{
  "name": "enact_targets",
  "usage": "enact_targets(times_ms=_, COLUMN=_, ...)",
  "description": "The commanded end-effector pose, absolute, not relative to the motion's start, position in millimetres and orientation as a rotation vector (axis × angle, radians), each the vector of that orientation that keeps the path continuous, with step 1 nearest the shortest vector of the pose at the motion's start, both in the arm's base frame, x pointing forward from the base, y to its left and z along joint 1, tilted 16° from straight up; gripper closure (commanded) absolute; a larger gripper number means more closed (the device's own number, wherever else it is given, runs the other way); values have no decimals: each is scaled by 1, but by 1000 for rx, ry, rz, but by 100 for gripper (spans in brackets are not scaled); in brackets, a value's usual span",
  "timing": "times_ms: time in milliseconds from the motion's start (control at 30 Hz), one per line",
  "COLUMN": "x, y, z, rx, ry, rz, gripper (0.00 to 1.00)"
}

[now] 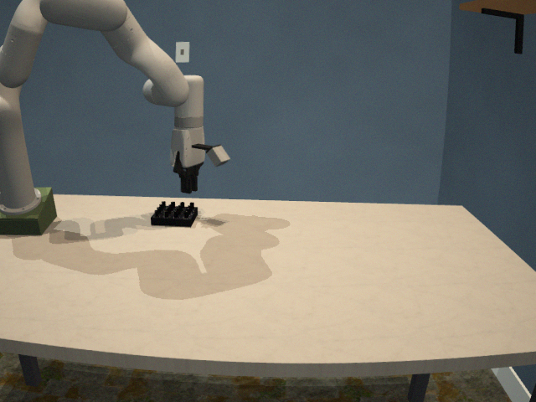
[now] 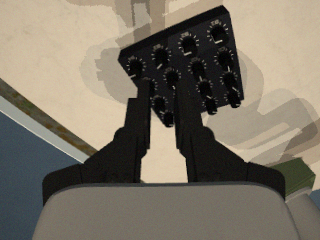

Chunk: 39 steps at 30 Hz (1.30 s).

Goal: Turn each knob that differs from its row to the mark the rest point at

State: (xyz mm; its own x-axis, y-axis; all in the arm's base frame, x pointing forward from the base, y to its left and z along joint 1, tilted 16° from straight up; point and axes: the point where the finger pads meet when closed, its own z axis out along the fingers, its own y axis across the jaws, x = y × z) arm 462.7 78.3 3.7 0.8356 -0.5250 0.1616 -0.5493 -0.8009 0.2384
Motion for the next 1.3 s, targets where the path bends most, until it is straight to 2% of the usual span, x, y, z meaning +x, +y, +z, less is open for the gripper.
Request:
enact_targets(times_ms=0, x=464, y=80, z=7, rx=2800, ry=-605, rz=87, gripper=81)
enact_targets(times_ms=567, x=466, y=81, z=14, rx=2857, ry=79, rz=-2, gripper=81)
enact_targets(times_ms=1267, x=466, y=81, z=14, rx=2857, ry=103, rz=-4, gripper=81)
